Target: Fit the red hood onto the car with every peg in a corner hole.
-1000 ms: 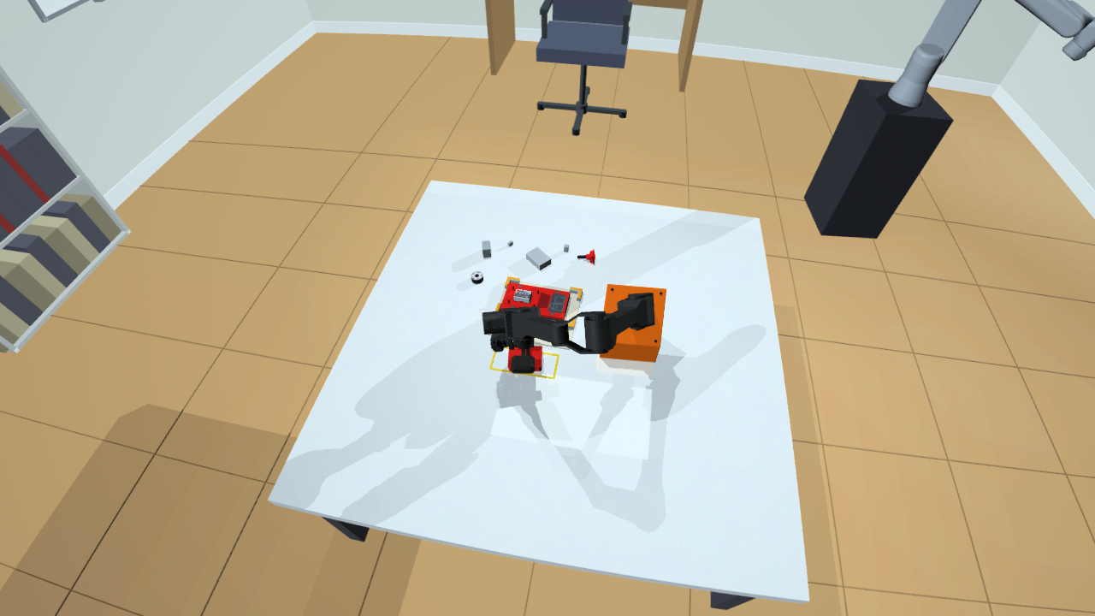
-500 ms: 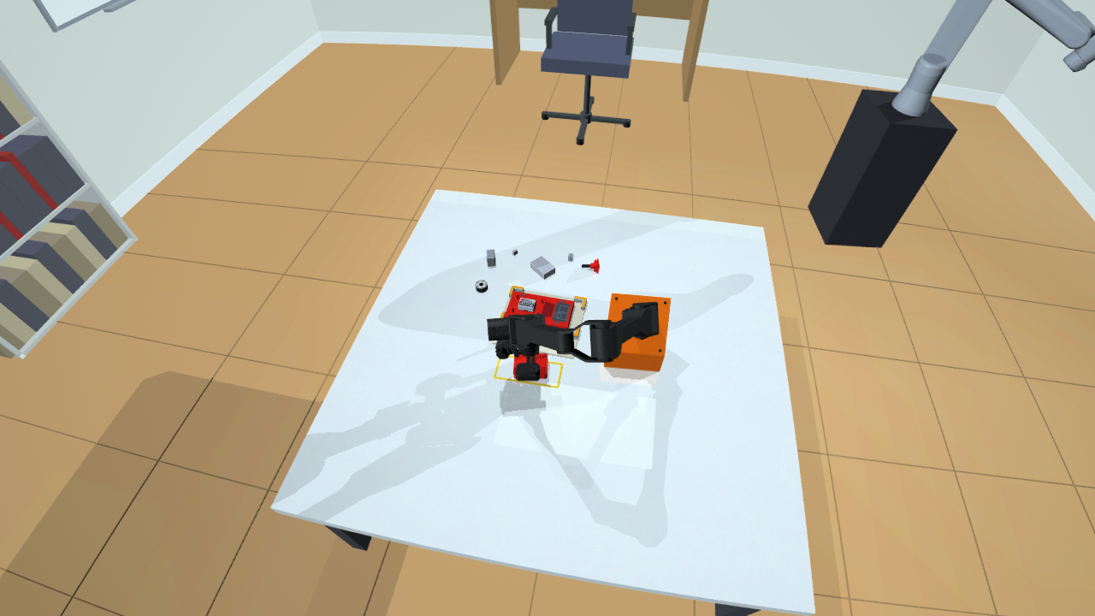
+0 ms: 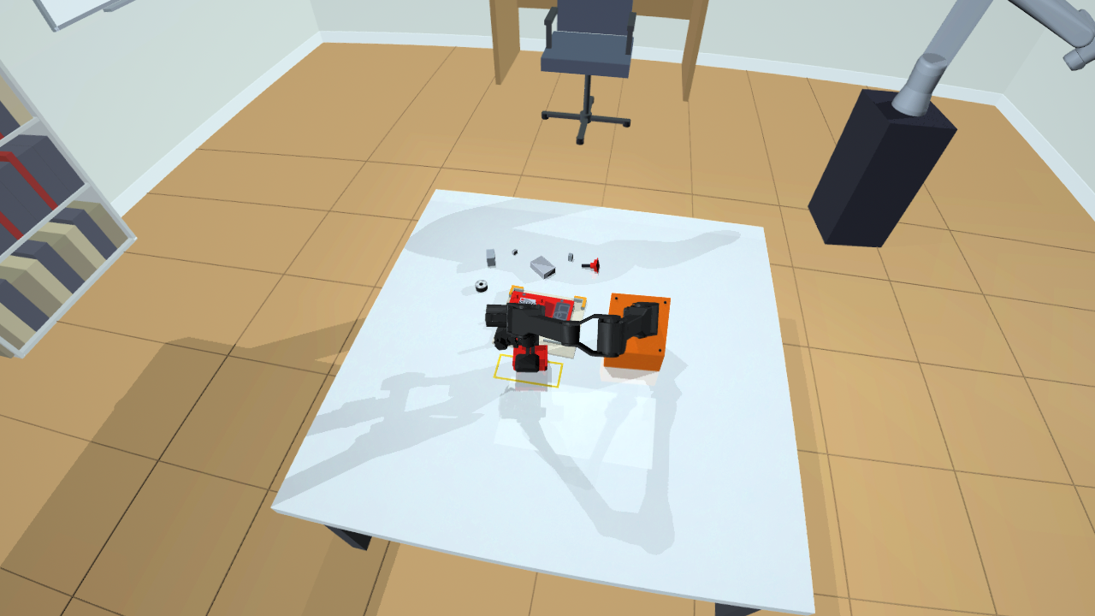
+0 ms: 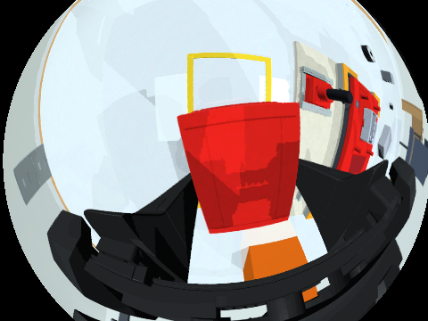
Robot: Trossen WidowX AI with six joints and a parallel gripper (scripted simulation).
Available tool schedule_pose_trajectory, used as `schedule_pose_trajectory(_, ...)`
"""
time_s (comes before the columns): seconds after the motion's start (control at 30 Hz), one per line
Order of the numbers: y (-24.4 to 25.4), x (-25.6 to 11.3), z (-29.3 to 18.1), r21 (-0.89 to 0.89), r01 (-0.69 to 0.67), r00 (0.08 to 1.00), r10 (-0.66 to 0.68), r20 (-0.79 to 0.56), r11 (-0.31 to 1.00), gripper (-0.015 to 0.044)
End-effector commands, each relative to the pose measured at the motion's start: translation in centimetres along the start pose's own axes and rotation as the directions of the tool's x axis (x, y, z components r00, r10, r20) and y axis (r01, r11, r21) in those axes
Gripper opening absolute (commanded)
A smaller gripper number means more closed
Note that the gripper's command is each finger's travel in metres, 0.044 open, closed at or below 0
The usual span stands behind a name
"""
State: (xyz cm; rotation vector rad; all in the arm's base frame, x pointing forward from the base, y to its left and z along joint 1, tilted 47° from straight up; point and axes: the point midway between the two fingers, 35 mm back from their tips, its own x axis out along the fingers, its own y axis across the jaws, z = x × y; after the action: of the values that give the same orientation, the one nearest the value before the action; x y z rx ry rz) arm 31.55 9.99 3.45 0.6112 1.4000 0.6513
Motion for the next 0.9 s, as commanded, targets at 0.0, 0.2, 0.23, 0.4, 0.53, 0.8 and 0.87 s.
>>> schedule_pose_trajectory(0.0,0.2,-1.8,0.4,-0.011,-0.002,1.000,0.002,0.015,1.000,0.0000)
schedule_pose_trajectory(0.2,0.2,-3.5,0.4,-0.011,-0.001,1.000,0.001,0.015,1.000,0.0000)
schedule_pose_trajectory(0.23,0.2,-3.8,0.4,-0.011,-0.001,1.000,0.001,0.015,1.000,0.0000)
schedule_pose_trajectory(0.4,0.2,-4.9,0.4,-0.011,-0.001,1.000,0.001,0.015,1.000,0.0000)
schedule_pose_trajectory(0.53,0.2,-5.3,0.4,-0.011,0.000,1.000,0.001,0.015,1.000,0.0000)
schedule_pose_trajectory(0.8,-2.3,-4.7,1.0,0.023,0.008,1.000,-0.008,0.007,1.000,0.0000)
schedule_pose_trajectory(0.87,-3.0,-4.8,1.3,0.031,0.011,1.000,-0.011,0.008,0.999,0.0000)
